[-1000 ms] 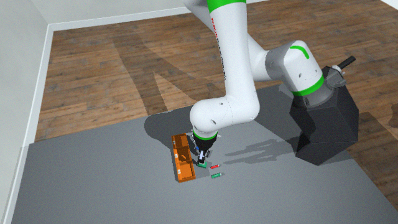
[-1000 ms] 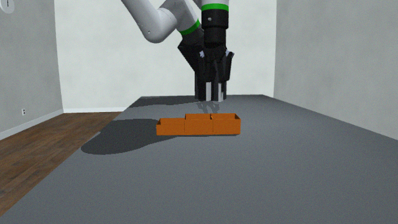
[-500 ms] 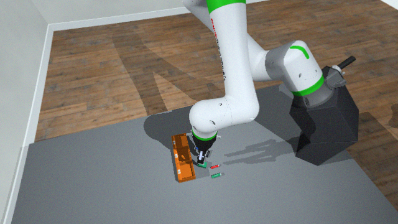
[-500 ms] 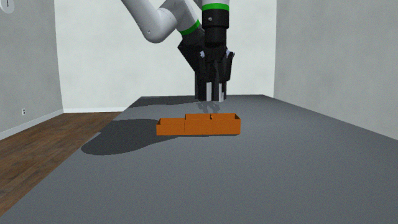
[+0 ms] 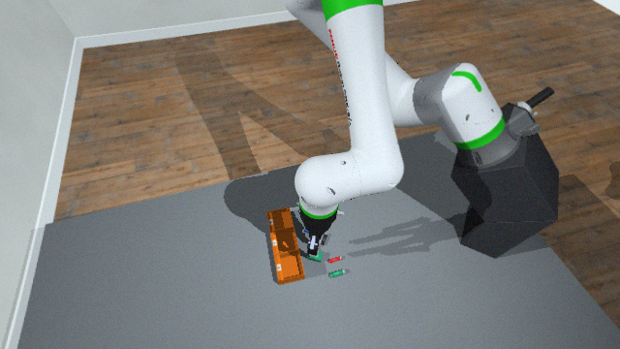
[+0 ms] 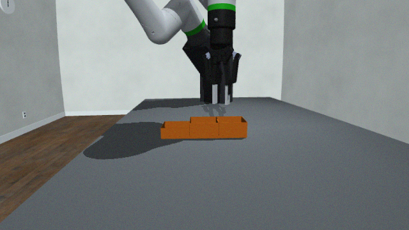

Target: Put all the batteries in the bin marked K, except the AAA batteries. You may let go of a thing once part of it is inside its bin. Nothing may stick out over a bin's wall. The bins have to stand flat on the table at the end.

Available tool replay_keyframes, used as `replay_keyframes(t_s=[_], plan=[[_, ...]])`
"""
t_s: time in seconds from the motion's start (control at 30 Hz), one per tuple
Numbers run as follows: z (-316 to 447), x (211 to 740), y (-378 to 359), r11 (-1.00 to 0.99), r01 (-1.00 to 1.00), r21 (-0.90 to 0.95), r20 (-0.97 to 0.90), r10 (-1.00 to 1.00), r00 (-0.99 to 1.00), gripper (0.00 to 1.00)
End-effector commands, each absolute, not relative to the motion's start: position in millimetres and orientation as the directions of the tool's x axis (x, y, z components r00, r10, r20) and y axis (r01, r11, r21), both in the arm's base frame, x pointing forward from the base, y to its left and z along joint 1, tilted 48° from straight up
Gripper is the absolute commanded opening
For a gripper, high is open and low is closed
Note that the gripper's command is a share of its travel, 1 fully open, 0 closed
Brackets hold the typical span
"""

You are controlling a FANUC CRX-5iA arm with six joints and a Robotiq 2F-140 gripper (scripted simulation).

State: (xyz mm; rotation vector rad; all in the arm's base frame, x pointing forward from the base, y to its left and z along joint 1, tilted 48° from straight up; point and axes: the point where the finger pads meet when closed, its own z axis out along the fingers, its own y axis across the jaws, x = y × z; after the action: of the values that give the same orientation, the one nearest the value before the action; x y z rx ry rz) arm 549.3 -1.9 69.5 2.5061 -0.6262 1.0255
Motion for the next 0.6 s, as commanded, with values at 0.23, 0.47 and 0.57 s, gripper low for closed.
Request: replay_keyframes(t_s=[0.23,0.47,0.57], plan=[[59,558,-9,-0.837,-0.524,0.159,0.724,-0.262,0.638,0.25],[46,570,-19,-0.837,-0.524,0.159,0.724,-0.262,0.638,0.25],[38,577,-25,-0.837,-0.524,0.159,0.724,-0.262,0.638,0.25]])
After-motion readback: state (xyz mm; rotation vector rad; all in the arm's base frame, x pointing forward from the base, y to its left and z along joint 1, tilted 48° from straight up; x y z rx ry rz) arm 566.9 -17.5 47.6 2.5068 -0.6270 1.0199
